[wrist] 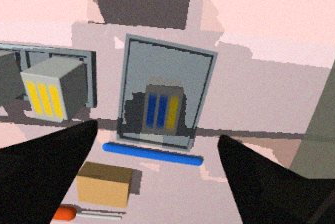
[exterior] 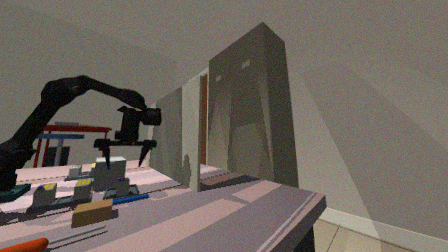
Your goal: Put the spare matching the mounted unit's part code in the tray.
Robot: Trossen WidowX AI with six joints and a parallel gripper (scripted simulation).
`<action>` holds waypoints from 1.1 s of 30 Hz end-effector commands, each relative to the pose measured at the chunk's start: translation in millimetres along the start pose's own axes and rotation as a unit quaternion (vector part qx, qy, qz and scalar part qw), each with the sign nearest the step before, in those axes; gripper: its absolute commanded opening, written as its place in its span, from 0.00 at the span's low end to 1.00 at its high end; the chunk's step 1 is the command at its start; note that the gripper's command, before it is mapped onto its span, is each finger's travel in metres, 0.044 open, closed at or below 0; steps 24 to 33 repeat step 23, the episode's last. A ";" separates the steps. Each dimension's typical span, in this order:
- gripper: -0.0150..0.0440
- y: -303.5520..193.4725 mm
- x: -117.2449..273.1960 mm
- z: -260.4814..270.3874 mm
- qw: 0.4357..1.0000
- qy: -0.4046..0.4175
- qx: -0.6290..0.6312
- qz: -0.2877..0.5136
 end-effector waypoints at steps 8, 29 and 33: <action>1.00 1.9 39.7 4.1 1.000 -0.021 0.000 0.010; 1.00 1.9 39.7 4.1 1.000 -0.021 0.000 0.010; 1.00 1.9 39.7 4.1 1.000 -0.021 0.000 0.010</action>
Point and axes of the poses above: the point midway between the two fingers, 35 mm back from their tips, its own x axis back along the fingers, its own z axis across the jaws, y = z × x, the point moved 8 cm from there along x, back along the fingers, and after that the axes turned 3 degrees about -x, right-handed, at the moved point
